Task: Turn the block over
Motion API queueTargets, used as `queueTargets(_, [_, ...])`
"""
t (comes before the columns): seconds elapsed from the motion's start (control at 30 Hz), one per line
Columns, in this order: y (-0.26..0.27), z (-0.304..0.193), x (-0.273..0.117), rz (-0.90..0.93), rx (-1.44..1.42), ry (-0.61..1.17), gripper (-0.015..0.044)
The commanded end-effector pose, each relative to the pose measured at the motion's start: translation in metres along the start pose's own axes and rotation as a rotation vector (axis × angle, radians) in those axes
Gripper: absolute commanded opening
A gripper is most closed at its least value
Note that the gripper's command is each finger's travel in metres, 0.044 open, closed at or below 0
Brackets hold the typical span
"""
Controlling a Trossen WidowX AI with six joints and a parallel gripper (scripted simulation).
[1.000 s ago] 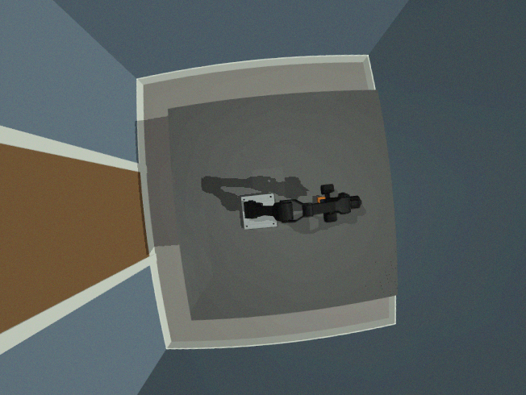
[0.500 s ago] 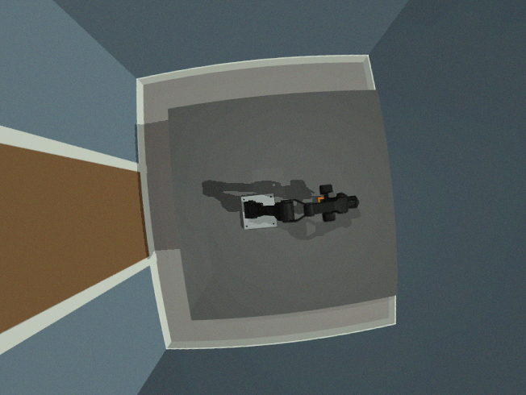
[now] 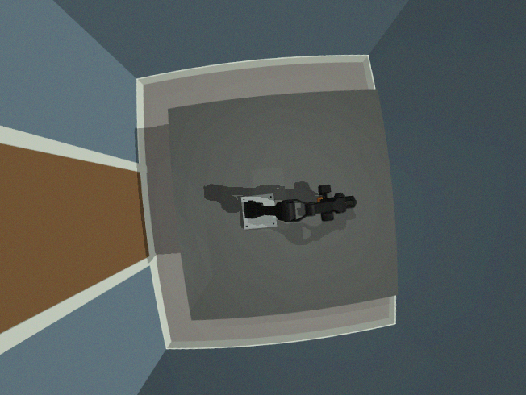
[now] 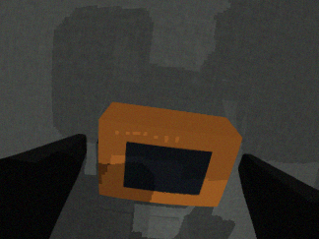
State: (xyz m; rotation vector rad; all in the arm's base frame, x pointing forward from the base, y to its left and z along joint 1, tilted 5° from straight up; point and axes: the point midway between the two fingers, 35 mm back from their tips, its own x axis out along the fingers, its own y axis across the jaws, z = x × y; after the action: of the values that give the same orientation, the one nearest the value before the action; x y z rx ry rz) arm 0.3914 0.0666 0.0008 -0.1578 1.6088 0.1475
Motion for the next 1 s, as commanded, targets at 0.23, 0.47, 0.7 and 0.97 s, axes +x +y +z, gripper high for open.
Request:
queueTargets(0.23, [-0.001, 0.0, 0.002, -0.003, 0.005, 0.0, 0.0249])
queueTargets(0.47, [-0.001, 0.0, 0.002, -0.003, 0.005, 0.0, 0.0202])
queueTargets(0.7, [-0.001, 0.0, 0.002, -0.003, 0.005, 0.0, 0.0156])
queueTargets(0.97, [0.0, 0.0, -0.027, -0.003, 0.005, 0.0, 0.0])
